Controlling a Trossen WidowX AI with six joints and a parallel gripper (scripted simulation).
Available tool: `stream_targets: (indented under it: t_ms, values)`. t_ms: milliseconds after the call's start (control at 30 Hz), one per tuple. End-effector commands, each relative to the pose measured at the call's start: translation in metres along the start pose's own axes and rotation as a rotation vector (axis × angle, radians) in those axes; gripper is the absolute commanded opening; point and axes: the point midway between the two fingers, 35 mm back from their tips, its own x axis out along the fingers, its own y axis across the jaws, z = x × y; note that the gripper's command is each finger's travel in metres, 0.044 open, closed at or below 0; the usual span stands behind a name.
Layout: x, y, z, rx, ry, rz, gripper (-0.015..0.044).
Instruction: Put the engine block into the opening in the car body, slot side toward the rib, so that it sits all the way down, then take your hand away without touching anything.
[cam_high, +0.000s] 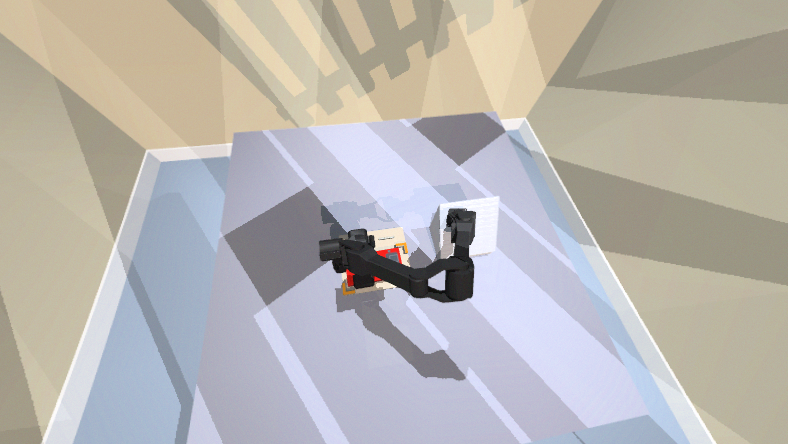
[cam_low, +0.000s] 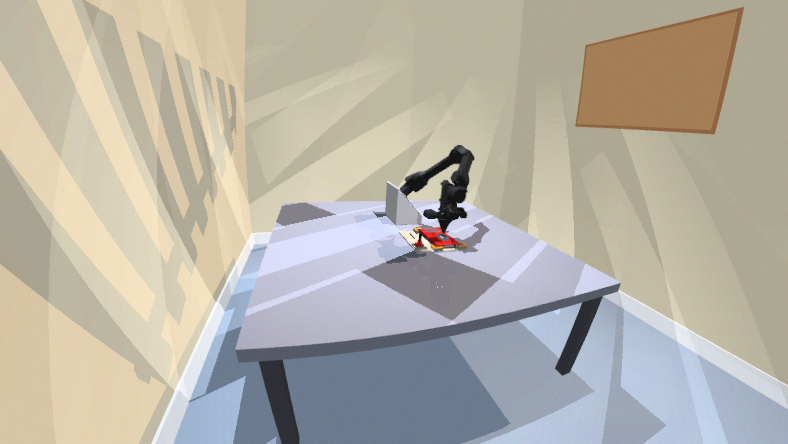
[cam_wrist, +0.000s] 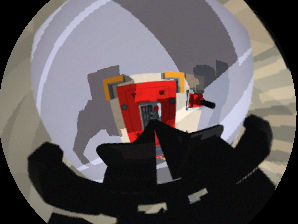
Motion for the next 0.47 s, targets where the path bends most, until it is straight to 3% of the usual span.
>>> stream_targets:
  t_ms: [0, 300, 433]
  values:
    - [0.0001, 0.0014, -0.0002, -0.004, 0.001, 0.004, 0.0000]
    - [-0.0002, 0.0014, -0.0002, -0.004, 0.001, 0.004, 0.0000]
    - [-0.0002, 0.0014, -0.0002, -0.004, 0.001, 0.004, 0.0105]
